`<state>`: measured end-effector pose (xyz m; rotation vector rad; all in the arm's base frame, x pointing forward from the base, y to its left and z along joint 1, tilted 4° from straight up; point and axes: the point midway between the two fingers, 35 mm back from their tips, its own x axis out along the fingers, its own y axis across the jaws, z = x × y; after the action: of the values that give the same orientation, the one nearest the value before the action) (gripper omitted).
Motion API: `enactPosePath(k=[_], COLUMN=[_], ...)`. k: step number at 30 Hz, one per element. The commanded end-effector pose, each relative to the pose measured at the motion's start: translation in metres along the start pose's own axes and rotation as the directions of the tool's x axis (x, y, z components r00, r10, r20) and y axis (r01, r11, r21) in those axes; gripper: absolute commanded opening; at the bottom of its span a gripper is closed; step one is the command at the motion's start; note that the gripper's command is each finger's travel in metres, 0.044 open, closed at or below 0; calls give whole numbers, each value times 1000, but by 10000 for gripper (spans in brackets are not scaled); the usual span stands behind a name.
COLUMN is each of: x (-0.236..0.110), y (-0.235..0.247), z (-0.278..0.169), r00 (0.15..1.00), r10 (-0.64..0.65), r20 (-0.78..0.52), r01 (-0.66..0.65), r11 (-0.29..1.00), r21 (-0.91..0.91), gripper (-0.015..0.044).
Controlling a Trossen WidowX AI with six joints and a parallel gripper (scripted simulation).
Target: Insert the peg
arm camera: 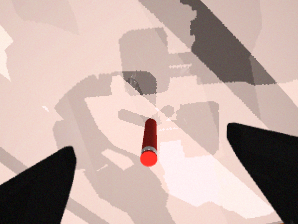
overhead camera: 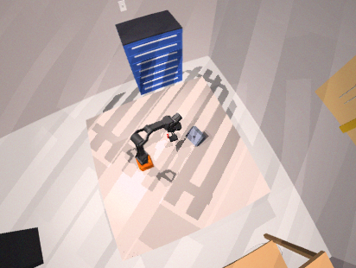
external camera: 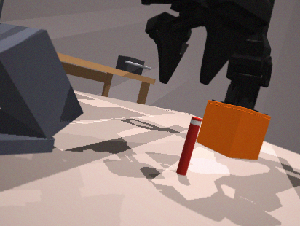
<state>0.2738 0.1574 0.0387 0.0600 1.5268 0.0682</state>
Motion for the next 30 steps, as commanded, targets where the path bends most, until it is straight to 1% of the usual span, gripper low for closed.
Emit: enactPosePath(k=[1, 7, 16, 30], x=[10, 18, 20, 43], y=[4, 10, 9, 8], z=[-16, -32, -34, -34], r00=[998, 992, 992, 992], r10=[-55, -110, -112, -112], r20=[-34, -58, -59, -59], r01=[53, 102, 103, 103], r11=[997, 985, 985, 985], r21=[-61, -139, -141, -141], gripper=[440, 440, 440, 440])
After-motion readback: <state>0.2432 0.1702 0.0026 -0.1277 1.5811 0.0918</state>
